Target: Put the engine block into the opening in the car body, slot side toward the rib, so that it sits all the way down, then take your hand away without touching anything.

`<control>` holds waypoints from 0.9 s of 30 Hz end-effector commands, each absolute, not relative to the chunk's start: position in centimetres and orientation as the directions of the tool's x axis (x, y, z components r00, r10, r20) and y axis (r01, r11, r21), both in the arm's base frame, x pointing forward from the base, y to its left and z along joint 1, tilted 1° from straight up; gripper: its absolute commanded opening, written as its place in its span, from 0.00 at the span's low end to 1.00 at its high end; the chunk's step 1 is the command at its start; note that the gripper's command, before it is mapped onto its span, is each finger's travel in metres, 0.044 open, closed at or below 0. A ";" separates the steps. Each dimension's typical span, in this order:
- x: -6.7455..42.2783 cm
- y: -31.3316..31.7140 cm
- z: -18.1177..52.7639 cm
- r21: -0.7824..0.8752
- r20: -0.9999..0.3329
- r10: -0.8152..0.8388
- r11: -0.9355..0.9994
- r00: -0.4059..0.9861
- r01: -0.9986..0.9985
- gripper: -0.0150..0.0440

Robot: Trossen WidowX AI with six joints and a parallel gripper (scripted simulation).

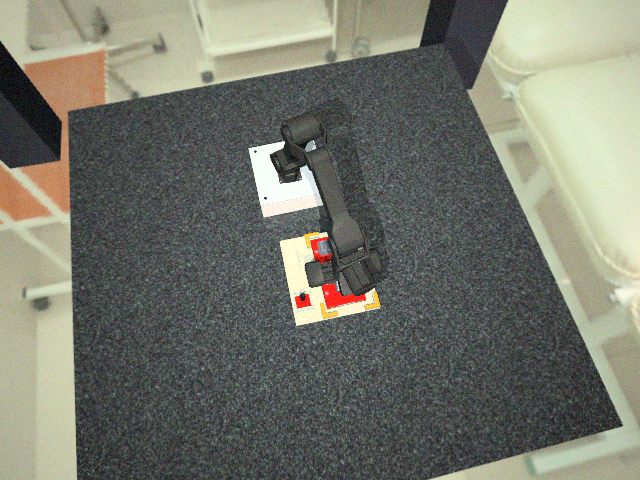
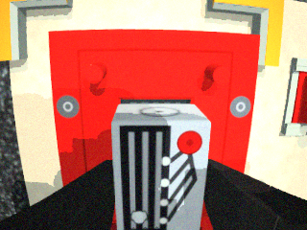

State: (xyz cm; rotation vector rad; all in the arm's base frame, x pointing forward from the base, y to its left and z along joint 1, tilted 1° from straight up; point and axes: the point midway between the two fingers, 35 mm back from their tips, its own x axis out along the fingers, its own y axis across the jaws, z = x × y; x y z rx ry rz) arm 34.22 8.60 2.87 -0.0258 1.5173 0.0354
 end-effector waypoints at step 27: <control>34.2 8.6 2.8 0.005 -0.999 0.007 0.999 0.053 -0.039 0.88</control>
